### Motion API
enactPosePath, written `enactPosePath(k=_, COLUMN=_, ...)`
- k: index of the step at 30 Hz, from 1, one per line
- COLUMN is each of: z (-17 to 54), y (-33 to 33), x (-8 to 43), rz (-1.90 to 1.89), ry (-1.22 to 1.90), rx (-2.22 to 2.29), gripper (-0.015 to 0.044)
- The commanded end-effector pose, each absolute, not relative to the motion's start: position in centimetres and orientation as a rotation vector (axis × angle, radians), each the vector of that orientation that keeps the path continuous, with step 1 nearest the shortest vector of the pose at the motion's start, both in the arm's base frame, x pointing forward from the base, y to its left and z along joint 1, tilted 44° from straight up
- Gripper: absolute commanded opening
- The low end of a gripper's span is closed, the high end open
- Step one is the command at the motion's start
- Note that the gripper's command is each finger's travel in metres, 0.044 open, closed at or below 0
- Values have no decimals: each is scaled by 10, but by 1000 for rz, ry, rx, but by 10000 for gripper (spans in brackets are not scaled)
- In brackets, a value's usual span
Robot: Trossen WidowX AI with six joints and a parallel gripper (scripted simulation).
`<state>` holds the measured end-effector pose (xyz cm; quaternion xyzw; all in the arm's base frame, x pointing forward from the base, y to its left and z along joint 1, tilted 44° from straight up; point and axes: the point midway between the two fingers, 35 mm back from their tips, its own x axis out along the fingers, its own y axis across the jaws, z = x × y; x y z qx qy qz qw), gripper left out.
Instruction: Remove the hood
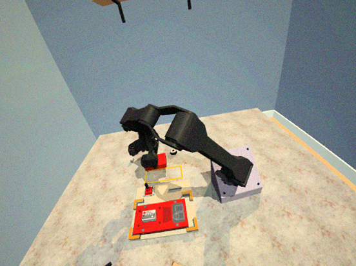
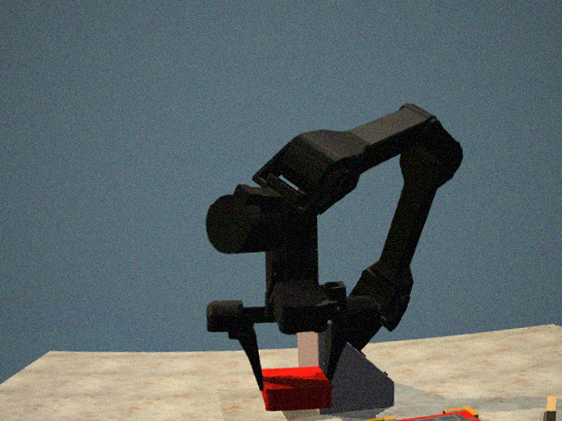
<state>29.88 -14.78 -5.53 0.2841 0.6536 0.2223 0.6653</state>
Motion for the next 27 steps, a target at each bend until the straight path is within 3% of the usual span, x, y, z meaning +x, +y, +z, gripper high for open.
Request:
enactPosePath(k=1, z=-68, y=-158, x=288, rz=514, ry=1478, rx=640, gripper=0)
enactPosePath(k=27, z=-80, y=-152, x=288, rz=515, ry=1478, rx=640, gripper=0)
